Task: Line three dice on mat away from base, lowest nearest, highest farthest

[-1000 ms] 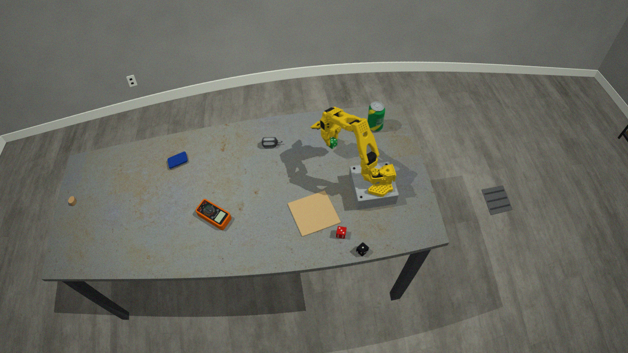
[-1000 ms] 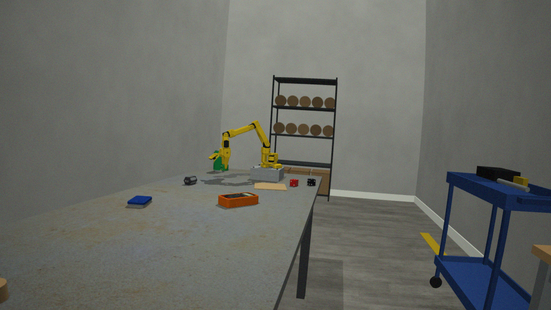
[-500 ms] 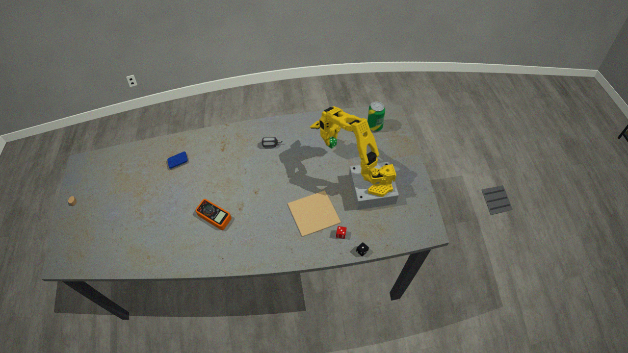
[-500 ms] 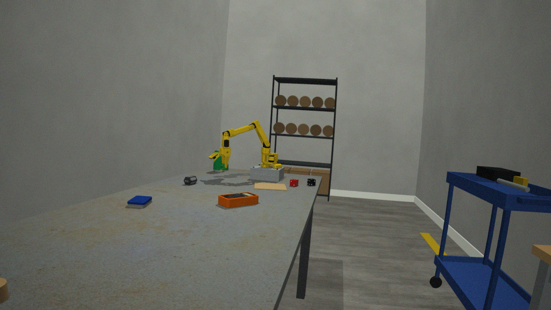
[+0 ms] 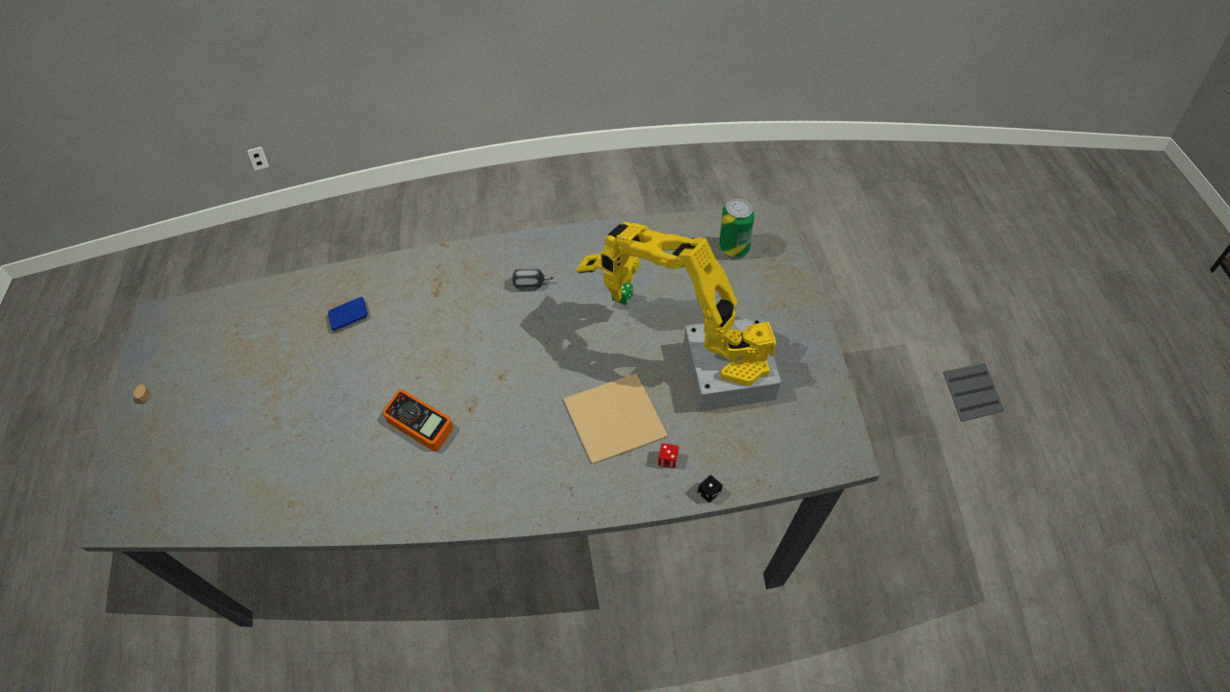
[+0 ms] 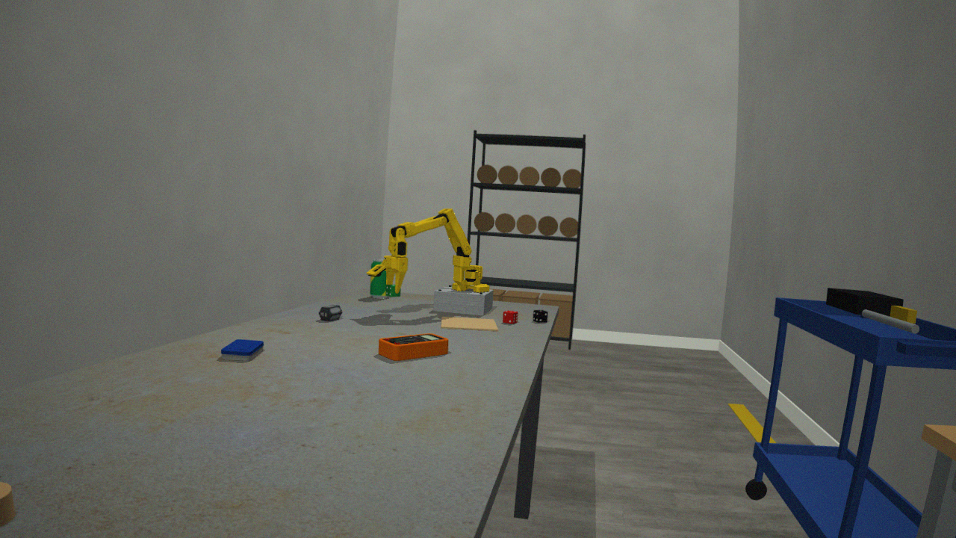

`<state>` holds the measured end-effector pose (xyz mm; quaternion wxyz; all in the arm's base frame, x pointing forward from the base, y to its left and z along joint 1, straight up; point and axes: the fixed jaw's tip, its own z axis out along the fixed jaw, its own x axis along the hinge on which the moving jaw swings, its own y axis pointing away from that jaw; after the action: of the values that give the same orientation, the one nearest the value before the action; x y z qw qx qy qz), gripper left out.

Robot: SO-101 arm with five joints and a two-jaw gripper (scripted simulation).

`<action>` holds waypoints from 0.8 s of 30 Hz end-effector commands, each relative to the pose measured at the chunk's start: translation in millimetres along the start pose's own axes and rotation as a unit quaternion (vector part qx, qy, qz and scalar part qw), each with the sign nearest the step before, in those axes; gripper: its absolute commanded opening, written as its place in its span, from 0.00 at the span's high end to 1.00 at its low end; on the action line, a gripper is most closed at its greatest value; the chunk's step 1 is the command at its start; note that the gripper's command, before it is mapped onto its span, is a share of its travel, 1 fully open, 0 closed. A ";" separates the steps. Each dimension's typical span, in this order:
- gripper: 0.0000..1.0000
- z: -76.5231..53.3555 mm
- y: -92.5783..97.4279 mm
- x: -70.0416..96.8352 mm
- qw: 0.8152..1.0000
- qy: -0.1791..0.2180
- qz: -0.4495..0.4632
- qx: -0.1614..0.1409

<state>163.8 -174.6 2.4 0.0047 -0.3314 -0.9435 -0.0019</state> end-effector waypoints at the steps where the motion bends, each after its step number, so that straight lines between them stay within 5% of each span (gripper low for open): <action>1: 1.00 3.0 33.8 -4.0 0.997 0.009 -0.071 -0.001; 7: 1.00 4.5 91.6 -0.9 0.982 0.010 -0.190 0.001; 9: 1.00 4.5 91.6 -0.9 0.982 0.010 -0.190 0.001; 11: 1.00 5.1 111.1 3.4 0.973 0.011 -0.230 0.002; 24: 1.00 8.7 206.8 53.5 0.900 0.012 -0.436 0.007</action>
<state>250.8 -0.7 -2.3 0.0064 0.0728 -0.9973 -0.0001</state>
